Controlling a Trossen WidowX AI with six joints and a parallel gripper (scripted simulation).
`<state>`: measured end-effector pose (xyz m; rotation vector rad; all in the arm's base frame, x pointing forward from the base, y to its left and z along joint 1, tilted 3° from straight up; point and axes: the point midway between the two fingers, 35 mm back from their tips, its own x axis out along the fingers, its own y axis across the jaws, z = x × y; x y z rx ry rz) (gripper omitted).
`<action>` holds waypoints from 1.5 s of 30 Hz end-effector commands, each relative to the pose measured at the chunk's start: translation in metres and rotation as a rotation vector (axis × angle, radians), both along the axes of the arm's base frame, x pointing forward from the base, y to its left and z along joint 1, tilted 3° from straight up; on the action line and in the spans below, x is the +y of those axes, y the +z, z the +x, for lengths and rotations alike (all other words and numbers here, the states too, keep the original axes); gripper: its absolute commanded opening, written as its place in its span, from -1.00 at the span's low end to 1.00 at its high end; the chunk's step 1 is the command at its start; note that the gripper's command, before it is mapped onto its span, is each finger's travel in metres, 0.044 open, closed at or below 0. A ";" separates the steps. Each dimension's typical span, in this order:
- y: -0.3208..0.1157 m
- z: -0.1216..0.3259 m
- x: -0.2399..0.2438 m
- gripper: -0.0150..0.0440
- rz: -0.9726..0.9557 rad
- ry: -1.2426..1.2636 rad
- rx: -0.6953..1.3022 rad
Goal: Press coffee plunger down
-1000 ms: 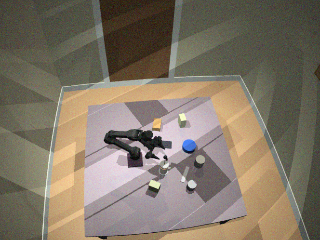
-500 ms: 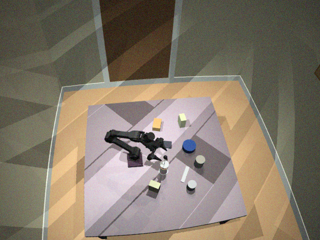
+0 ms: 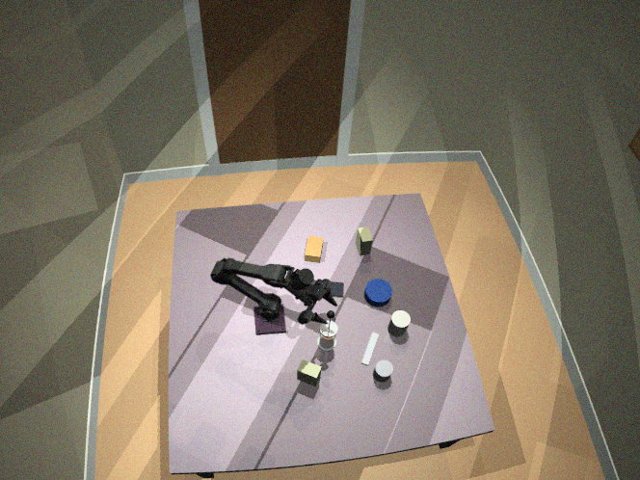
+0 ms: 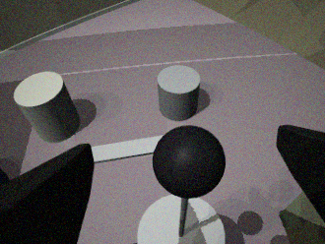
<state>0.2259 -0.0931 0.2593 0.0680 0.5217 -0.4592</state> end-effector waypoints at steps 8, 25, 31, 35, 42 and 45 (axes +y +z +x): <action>-0.002 0.001 0.000 -0.07 -0.003 0.004 0.003; -0.010 0.001 -0.001 -0.08 -0.003 0.004 0.003; -0.019 0.002 -0.002 -0.08 -0.003 0.004 0.003; -0.026 0.002 -0.002 -0.08 -0.003 0.004 0.003; -0.037 0.003 -0.003 -0.08 -0.003 0.004 0.003; -0.041 0.003 -0.004 -0.08 -0.003 0.004 0.003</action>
